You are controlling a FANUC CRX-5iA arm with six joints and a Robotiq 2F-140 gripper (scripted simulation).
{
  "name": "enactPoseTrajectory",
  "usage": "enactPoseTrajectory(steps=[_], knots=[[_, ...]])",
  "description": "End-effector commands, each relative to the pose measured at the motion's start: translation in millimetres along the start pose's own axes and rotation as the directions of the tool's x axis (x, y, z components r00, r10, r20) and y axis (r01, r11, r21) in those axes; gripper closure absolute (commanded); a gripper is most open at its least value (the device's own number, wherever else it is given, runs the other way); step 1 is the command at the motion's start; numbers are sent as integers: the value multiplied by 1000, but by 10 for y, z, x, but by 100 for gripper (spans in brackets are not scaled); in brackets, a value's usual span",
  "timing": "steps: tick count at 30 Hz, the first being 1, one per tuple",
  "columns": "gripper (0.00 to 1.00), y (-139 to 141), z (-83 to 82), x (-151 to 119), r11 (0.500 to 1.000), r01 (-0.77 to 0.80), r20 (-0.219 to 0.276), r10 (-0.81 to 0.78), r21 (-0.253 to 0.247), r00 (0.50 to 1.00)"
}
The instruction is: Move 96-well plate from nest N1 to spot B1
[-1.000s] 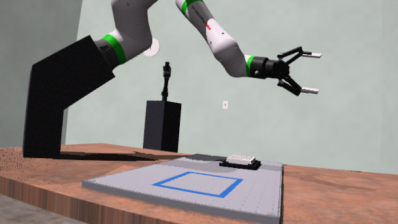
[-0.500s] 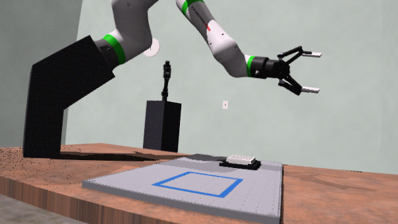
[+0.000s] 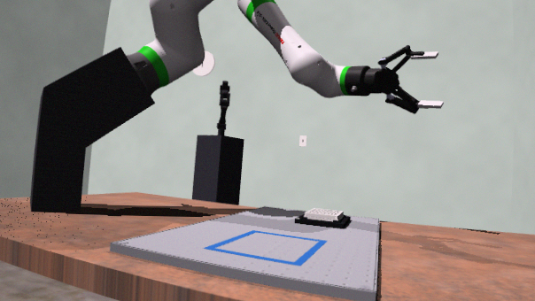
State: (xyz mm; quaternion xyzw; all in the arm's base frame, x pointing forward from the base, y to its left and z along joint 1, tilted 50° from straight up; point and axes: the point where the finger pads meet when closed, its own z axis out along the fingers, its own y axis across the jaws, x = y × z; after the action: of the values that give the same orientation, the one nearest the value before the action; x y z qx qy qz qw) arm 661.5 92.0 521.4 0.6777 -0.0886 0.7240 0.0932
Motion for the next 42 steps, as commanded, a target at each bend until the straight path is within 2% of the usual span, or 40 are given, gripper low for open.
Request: enactPoseTrajectory(steps=[1,4,6,8,10,15,17,21,23,25,27,29,30,32,33,35,37,40,42], knots=[[0,142,69,-19,998,-38,32,39,-46,999],[0,218,106,-31,998,-38,32,39,-46,999],[0,308,143,-53,993,-73,64,79,-90,995],[0,398,181,-76,993,-73,64,79,-90,995],[0,487,214,-106,985,-106,95,120,-135,988],[0,611,261,-147,985,-107,95,120,-135,988],[0,699,288,-186,974,-138,126,162,-179,979],[0,800,320,-230,974,-138,126,162,-179,979],[0,885,342,-277,961,-168,156,205,-222,966],[0,971,364,-324,961,-168,156,205,-222,966],[0,1053,381,-379,944,-195,186,248,-264,951],[0,1135,398,-433,944,-195,186,248,-264,951],[0,1174,403,-463,936,-208,201,271,-285,942],[0,1174,403,-463,936,-208,201,271,-285,942],[0,1213,409,-494,926,-220,215,293,-306,932],[0,1292,420,-555,926,-220,215,293,-306,932],[0,1365,425,-624,906,-244,243,337,-346,910],[0,1459,432,-712,906,-244,243,337,-346,910],[0,1525,431,-787,884,-264,270,382,-385,884]])
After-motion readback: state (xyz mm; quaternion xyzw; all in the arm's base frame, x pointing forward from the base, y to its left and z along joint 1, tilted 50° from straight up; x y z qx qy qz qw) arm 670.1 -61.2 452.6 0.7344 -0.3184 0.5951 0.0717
